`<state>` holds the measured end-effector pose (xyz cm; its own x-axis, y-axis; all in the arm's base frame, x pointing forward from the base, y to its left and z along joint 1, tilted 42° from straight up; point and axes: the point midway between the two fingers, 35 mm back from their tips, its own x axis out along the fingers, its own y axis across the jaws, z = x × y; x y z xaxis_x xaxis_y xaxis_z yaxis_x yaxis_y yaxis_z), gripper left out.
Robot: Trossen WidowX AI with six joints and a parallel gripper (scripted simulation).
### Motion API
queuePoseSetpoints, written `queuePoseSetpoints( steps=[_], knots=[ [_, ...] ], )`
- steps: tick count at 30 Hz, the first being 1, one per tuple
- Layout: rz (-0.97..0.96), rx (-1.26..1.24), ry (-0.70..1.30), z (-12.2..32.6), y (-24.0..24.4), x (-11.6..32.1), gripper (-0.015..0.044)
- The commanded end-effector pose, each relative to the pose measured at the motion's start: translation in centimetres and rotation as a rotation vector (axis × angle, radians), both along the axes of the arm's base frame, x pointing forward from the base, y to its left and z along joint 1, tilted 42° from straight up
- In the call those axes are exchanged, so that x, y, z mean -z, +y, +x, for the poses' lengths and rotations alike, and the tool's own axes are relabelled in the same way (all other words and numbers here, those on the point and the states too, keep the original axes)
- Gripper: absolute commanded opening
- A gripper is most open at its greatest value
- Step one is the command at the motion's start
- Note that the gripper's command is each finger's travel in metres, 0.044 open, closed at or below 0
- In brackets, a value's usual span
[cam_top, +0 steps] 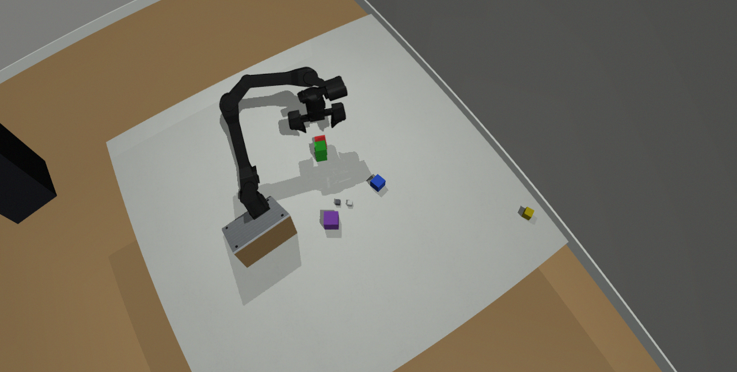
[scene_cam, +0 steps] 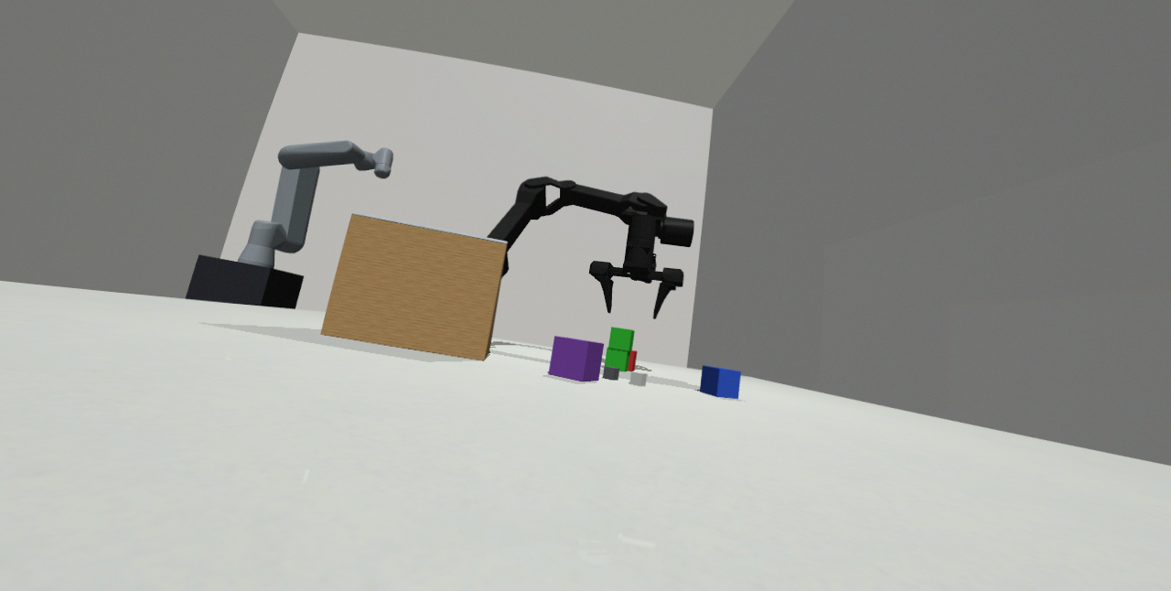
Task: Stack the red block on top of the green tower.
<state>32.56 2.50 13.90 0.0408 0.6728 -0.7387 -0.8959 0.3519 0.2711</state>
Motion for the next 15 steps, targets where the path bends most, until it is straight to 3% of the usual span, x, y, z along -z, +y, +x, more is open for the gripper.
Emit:
queuePoseSetpoints(
  steps=[1, 8, 15],
  knots=[
    [-0.004, -0.006, 0.009, 0.0, 0.4, 0.6, 0.044],
    [-0.002, -0.006, 0.008, 0.1, 3.1, 3.6, 0.044],
    [-0.001, -0.006, 0.008, 0.1, 3.4, 4.0, 0.044]
  ],
)
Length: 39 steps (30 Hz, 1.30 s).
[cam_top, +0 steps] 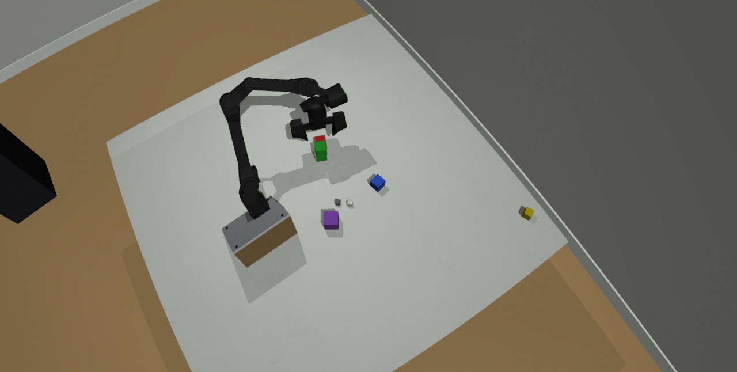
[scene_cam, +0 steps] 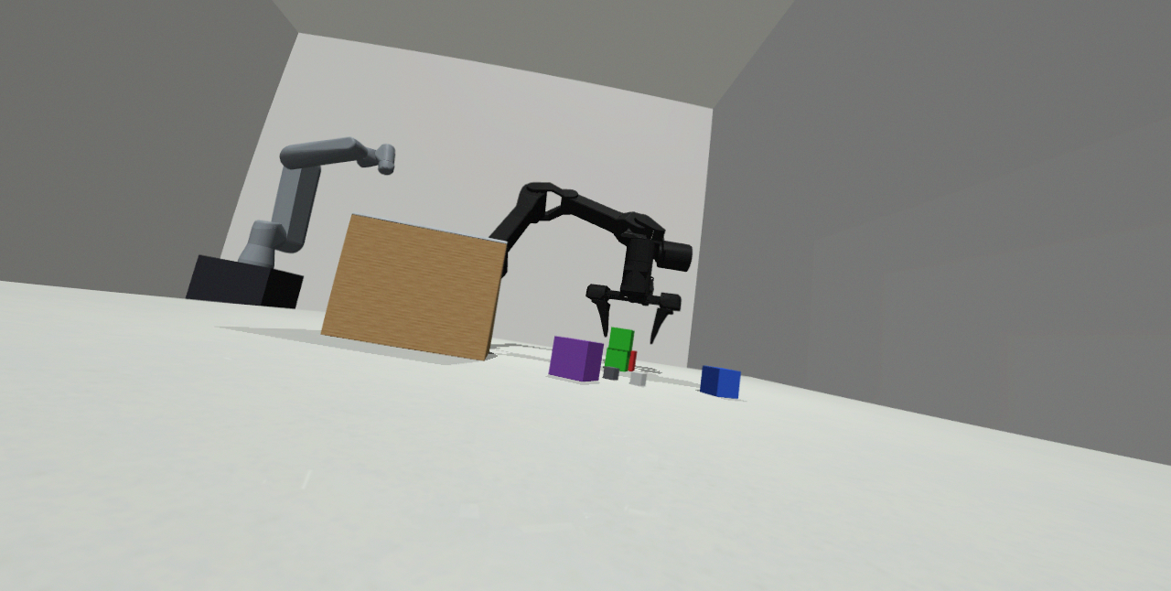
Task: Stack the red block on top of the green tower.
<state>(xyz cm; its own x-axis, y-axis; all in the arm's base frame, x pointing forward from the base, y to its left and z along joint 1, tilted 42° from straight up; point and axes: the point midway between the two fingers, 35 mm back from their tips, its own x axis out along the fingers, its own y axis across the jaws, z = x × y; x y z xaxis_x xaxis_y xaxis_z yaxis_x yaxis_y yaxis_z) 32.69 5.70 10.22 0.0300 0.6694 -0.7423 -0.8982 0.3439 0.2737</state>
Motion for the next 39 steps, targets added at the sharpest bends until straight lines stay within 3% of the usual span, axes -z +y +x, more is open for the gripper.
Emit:
queuePoseSetpoints(
  steps=[1, 39],
  knots=[
    [0.004, 0.004, 0.003, -0.1, 0.3, 0.4, 0.044],
    [0.006, 0.004, 0.003, 0.0, 3.3, 3.5, 0.044]
  ],
)
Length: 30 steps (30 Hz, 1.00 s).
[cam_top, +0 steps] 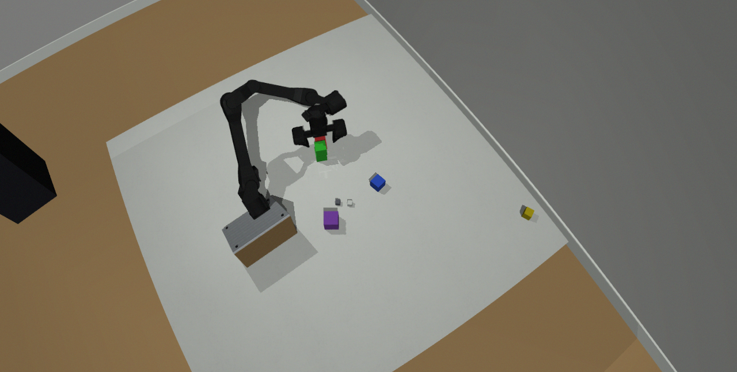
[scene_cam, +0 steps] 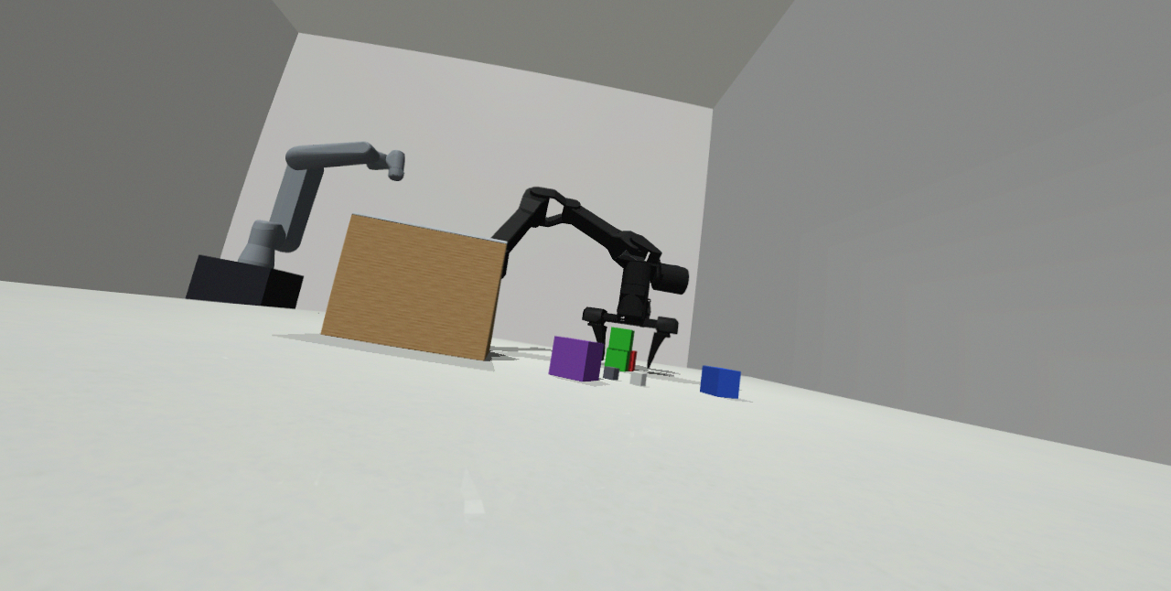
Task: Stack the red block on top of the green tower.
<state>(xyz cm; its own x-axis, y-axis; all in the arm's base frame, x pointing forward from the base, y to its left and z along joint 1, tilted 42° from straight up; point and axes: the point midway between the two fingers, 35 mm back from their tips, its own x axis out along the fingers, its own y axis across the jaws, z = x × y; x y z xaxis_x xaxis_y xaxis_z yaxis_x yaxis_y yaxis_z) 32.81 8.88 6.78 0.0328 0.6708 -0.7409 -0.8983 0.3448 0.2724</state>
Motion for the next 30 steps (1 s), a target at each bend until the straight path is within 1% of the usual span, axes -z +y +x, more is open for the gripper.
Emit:
queuePoseSetpoints(
  steps=[1, 7, 18, 25, 29, 30],
  knots=[
    [0.004, 0.002, 0.005, -0.08, 0.07, 0.11, 0.044],
    [0.004, 0.002, 0.005, -0.08, 0.02, 0.05, 0.044],
    [0.004, 0.002, 0.005, -0.08, 0.02, 0.05, 0.0151],
    [0.004, 0.002, 0.005, -0.08, 0.02, 0.05, 0.0105],
    [0.003, 0.002, 0.005, -0.06, -0.62, -0.6, 0.0],
    [0.003, 0.002, 0.005, -0.06, -0.88, -0.88, 0.0]
  ],
)
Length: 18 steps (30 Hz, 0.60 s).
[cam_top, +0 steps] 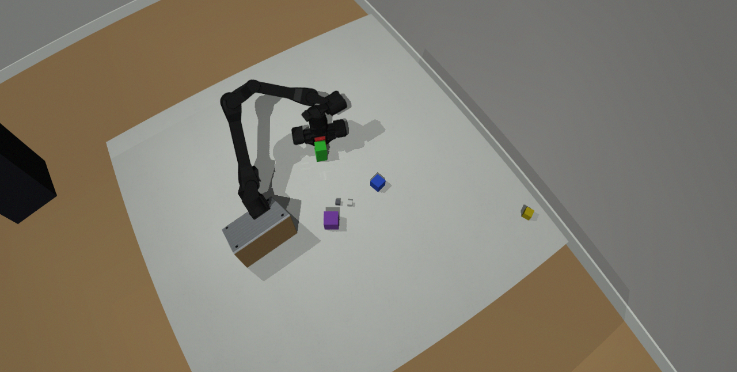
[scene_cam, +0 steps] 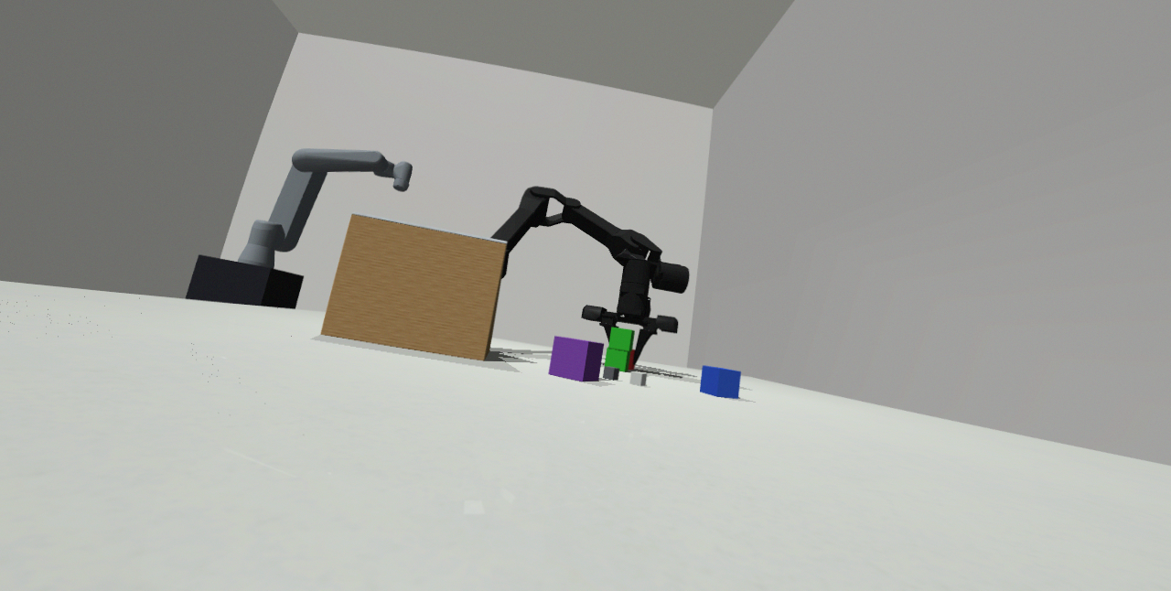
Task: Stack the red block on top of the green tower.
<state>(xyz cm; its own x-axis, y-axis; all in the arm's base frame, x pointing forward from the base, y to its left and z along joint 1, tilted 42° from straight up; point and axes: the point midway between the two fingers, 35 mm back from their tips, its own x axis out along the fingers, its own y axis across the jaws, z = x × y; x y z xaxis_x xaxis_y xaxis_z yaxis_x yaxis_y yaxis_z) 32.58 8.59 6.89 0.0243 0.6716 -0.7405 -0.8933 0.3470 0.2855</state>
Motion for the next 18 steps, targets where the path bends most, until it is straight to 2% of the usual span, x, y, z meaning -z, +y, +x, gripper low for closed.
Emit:
queuePoseSetpoints(
  steps=[1, 18],
  knots=[
    [0.001, 0.0, -0.009, 0.2, -0.9, -1.1, 0.0],
    [-0.002, 0.0, -0.007, -0.1, -6.5, -7.2, 0.0]
  ],
)
